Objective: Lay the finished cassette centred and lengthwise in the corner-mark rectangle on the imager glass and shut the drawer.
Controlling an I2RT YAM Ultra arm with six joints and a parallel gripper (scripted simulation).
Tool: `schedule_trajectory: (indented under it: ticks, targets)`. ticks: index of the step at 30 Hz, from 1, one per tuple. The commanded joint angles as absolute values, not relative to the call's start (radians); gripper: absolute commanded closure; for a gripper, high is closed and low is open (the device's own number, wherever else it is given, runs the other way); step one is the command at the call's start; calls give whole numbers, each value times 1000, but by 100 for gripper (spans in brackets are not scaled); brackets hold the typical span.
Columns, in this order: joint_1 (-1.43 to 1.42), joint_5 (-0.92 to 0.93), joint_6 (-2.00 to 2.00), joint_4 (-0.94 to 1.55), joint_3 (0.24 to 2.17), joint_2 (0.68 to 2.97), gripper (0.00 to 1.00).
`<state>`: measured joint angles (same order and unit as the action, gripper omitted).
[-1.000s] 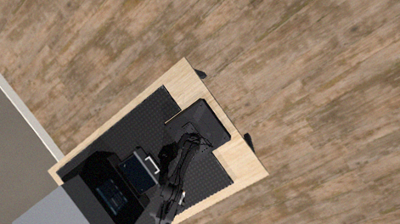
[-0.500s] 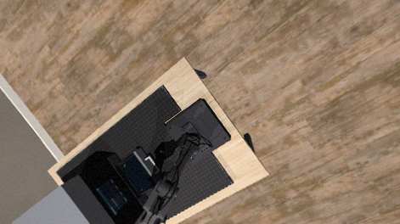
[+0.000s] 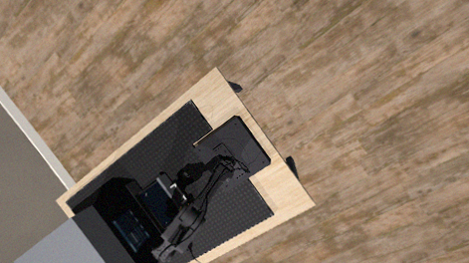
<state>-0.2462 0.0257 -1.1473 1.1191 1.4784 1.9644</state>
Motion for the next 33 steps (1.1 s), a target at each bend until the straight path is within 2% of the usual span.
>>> schedule_trajectory:
  ticks: [1,20,33]
  targets:
    - [-193,30,-1335,1098,1486,1953,100]
    - [37,26,-1575,1136,1574,2030,100]
    - [67,31,-1622,1149,1610,2030,100]
